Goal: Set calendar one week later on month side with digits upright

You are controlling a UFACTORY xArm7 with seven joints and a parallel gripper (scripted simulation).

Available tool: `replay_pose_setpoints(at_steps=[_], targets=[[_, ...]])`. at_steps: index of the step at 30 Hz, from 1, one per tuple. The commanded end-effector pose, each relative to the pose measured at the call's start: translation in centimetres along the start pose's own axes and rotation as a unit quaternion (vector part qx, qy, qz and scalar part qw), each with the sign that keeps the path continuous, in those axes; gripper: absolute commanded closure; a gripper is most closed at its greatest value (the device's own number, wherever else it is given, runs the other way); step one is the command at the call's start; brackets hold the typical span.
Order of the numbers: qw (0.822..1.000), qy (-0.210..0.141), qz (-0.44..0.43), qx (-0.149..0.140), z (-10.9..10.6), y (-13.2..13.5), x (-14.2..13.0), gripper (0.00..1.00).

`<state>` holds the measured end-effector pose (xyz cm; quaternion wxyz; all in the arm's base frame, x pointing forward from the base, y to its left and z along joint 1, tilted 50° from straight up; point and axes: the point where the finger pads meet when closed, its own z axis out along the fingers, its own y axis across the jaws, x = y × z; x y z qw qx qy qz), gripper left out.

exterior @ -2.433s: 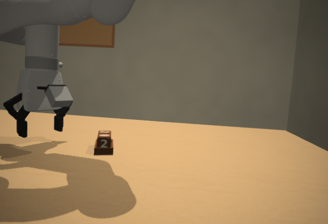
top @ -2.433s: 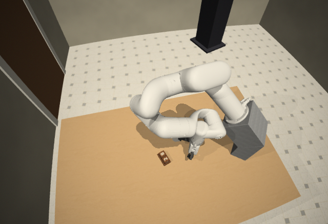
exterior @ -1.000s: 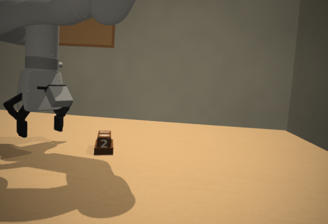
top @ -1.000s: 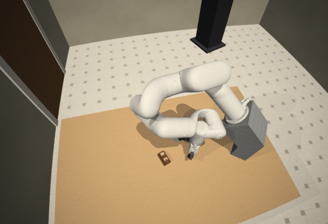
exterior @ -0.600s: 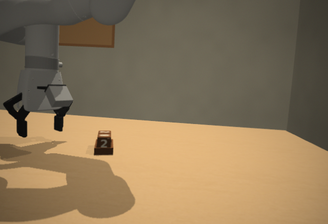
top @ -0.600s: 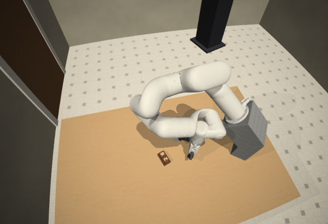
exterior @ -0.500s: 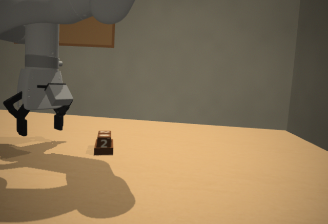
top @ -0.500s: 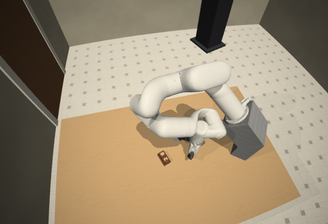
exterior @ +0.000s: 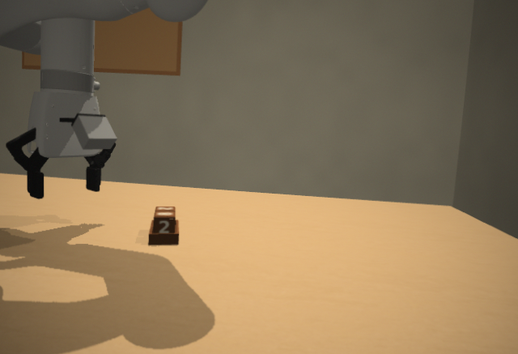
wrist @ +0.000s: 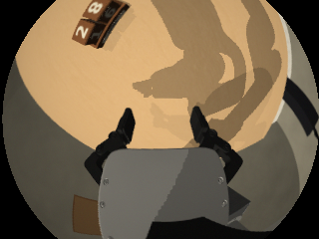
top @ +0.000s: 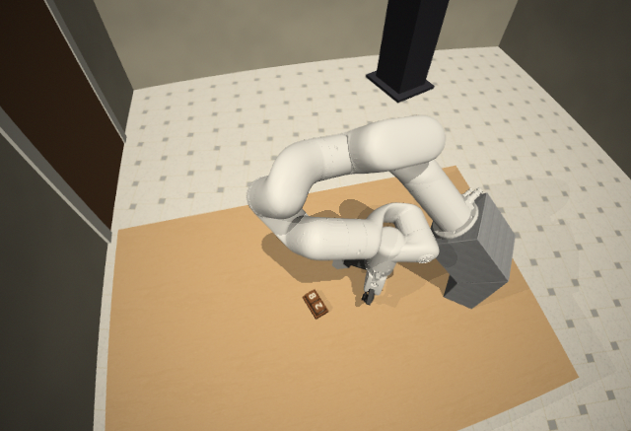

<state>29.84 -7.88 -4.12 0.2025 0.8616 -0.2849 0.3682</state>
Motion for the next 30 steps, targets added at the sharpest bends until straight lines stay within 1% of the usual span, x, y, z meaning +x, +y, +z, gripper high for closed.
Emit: replay_pose_setpoints(at_steps=[1,2,6,11,17,24,30], targets=[[1.000,0.000,0.000,0.001,-0.2,-1.0,-0.2,0.00],[1.000,0.000,0.000,0.001,-0.2,-1.0,-0.2,0.00],[1.000,0.000,0.000,0.001,-0.2,-2.5,-0.5,0.00],[1.000,0.000,0.000,0.001,-0.2,-3.0,-0.6,0.00],[1.000,0.000,0.000,0.001,-0.2,-5.3,-1.0,0.00],[1.000,0.000,0.000,0.001,-0.2,-5.7,-1.1,0.00],[1.000,0.000,0.000,0.001,-0.2,-8.0,-1.6,0.00]])
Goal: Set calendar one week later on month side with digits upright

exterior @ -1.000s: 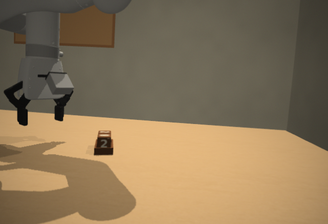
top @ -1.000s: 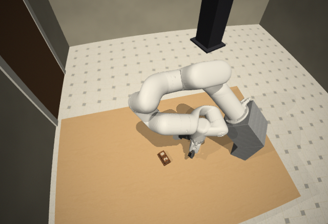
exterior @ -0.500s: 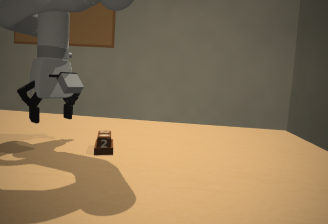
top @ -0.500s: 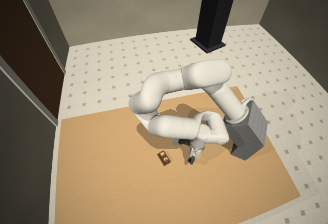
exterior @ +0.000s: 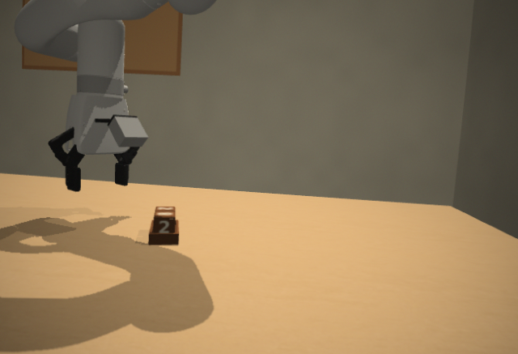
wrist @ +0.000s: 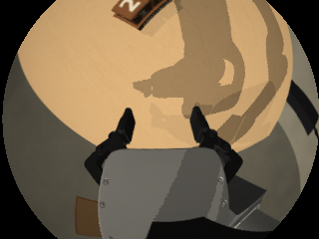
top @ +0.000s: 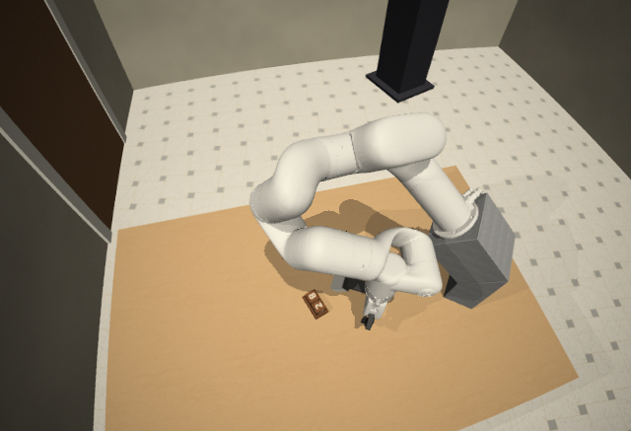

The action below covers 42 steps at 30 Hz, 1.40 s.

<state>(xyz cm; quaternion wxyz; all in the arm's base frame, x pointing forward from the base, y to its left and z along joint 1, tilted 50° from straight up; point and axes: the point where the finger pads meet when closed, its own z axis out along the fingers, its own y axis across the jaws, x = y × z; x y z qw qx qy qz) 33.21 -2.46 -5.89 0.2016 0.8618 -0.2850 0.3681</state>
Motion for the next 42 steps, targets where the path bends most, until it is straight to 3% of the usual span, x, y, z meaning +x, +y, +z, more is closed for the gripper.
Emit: replay_pose_setpoints(at_steps=[1,6,37,42], targets=[[1.000,0.000,-0.001,0.000,0.0,-1.6,-0.3,0.00],[1.000,0.000,-0.001,0.000,0.0,-1.7,-0.3,0.00],[1.000,0.000,-0.001,0.000,0.0,-9.7,-1.9,0.00],[1.000,0.000,-0.001,0.000,0.0,-9.8,-1.9,0.00]])
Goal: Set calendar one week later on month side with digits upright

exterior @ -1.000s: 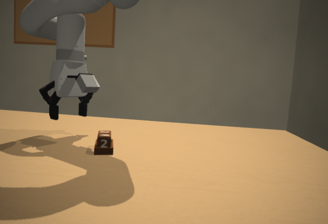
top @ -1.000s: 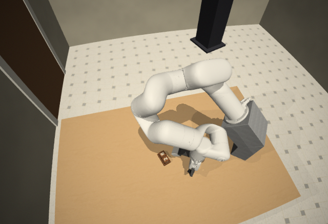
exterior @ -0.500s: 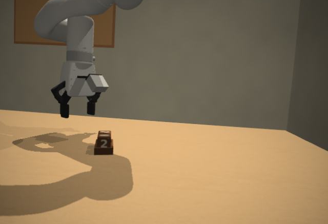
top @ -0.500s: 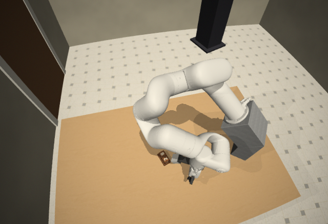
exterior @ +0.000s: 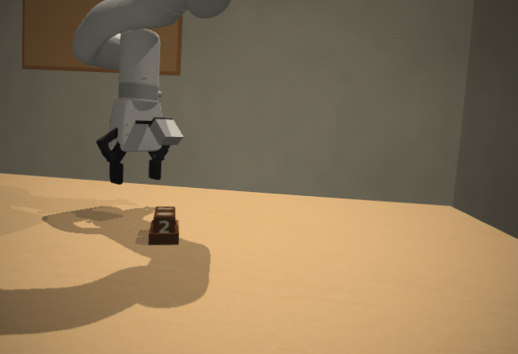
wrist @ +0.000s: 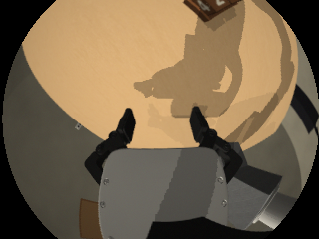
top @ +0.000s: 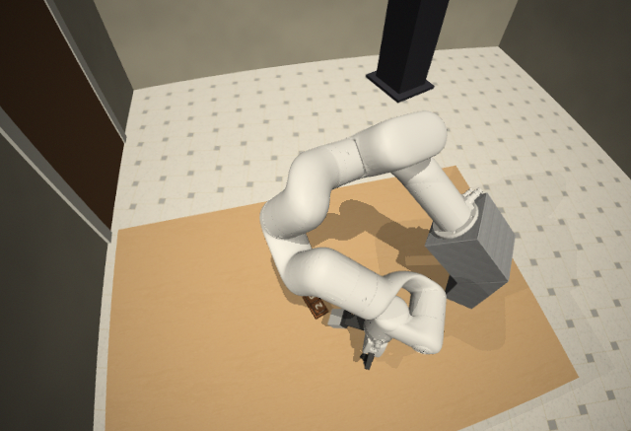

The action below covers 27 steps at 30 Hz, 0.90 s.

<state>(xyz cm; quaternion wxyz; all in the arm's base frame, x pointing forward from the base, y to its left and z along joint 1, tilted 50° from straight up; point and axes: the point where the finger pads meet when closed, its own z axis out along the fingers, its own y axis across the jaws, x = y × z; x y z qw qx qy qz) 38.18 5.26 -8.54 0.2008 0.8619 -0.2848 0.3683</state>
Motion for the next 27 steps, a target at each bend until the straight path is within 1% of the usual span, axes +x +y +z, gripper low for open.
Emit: replay_pose_setpoints(at_steps=[1,5,13,27], targets=[[1.000,0.000,-0.001,-0.001,0.0,-0.4,-0.1,0.00],[1.000,0.000,-0.001,-0.001,0.6,-0.4,-0.1,0.00],[1.000,0.000,-0.001,-0.001,2.7,-0.4,-0.1,0.00],[1.000,0.000,-0.001,-0.001,2.9,-0.4,-0.1,0.00]])
